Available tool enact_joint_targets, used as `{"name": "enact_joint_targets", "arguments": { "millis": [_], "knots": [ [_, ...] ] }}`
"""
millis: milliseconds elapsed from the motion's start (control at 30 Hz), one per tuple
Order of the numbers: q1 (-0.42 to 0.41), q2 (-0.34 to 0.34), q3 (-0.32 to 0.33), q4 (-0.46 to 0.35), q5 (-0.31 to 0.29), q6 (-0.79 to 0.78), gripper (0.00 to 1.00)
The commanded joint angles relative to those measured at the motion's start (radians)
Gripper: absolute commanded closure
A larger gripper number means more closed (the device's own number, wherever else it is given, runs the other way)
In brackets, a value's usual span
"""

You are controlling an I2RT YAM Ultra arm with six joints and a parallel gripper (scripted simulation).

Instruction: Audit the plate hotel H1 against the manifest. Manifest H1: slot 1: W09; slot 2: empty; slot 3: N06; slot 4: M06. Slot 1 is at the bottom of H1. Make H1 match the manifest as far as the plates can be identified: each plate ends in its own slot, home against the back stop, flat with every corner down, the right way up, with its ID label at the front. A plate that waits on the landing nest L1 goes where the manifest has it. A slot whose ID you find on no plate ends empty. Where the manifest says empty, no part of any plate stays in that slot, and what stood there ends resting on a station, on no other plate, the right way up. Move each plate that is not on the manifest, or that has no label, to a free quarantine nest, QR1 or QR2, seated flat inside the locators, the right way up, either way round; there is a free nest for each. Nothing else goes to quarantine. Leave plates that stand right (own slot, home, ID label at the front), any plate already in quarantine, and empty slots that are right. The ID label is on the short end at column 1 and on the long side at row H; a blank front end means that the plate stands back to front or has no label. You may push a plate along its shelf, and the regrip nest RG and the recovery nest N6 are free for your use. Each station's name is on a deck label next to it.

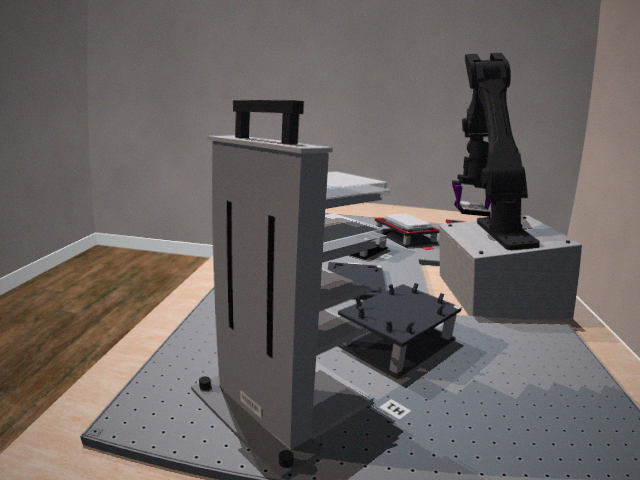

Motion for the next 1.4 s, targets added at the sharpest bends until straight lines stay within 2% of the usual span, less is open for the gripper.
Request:
{"name": "enact_joint_targets", "arguments": {
  "millis": [0,1367],
  "knots": [
    [-0.001,-0.007,0.003,0.013,-0.001,0.003,0.14],
    [0.008,0.038,-0.034,0.095,-0.001,0.013,0.14]
  ]
}}
